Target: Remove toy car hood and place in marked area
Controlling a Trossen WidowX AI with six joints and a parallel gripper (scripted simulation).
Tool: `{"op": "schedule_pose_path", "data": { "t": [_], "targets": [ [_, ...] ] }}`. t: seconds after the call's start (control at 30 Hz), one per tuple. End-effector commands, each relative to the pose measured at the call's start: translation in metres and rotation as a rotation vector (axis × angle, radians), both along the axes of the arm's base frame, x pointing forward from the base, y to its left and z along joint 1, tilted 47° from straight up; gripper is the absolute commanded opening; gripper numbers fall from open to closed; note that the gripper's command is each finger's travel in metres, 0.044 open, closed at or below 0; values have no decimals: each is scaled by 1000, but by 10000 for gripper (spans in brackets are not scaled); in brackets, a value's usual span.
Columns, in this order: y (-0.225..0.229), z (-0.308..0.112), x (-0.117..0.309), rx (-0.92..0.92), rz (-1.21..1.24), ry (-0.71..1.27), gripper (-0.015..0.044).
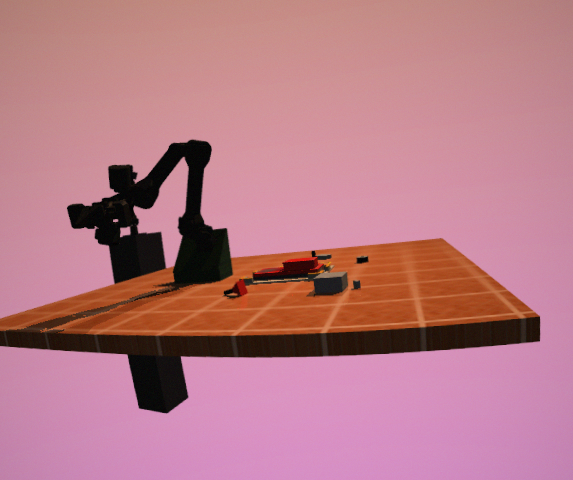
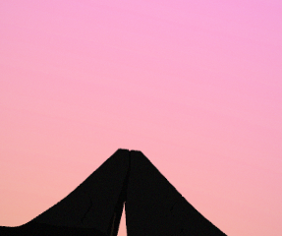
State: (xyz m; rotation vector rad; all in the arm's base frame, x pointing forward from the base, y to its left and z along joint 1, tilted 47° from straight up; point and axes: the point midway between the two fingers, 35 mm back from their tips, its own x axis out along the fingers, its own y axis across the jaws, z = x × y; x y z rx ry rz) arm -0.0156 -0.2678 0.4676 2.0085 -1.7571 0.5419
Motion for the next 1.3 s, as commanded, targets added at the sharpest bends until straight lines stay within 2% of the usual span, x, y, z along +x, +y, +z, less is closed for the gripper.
{"op": "schedule_pose_path", "data": {
  "t": [0.0, 0.27, 0.53, 0.97, 1.07, 1.27],
  "targets": [
    [-1, 0, 1, 4, 7, -7, 26],
    [-34, -17, 47, 198, 294, -321, 236],
    [-62, -51, 110, 485, 525, -653, 440],
    [-56, -118, 227, 978, 661, -1098, 440],
    [-47, -118, 250, 995, 693, -1055, 440],
    [-36, -143, 278, 1129, 663, -1138, 440]
  ]
}}
